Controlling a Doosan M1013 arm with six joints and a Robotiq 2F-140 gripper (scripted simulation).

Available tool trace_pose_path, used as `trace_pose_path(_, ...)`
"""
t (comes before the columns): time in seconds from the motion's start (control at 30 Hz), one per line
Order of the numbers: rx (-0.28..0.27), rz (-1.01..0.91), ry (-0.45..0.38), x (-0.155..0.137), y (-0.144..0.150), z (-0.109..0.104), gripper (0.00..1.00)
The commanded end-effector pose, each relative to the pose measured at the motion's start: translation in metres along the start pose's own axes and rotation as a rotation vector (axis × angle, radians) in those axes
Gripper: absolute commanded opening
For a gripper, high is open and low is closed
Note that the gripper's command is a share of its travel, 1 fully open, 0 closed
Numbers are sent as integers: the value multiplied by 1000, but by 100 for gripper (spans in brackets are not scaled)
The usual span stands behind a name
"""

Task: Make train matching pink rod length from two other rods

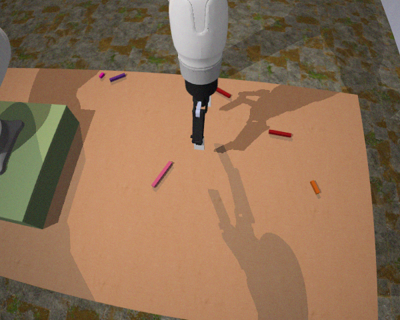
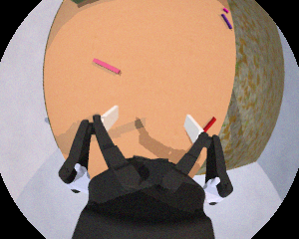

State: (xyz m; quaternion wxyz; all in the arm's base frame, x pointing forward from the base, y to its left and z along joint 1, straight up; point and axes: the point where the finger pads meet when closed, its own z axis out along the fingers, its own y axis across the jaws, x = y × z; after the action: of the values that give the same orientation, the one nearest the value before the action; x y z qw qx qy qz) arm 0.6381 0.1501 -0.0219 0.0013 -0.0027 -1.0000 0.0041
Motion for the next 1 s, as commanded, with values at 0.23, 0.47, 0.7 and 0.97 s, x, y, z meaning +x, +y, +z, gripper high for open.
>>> trace_pose_path(0.23,-7,2,-4,-1,0,-1,100)
trace_pose_path(0.47,-7,106,-4,-8,1,-1,100)
trace_pose_path(0.7,-7,341,-3,-24,1,-2,100)
trace_pose_path(0.97,-8,630,-2,-43,2,-2,100)
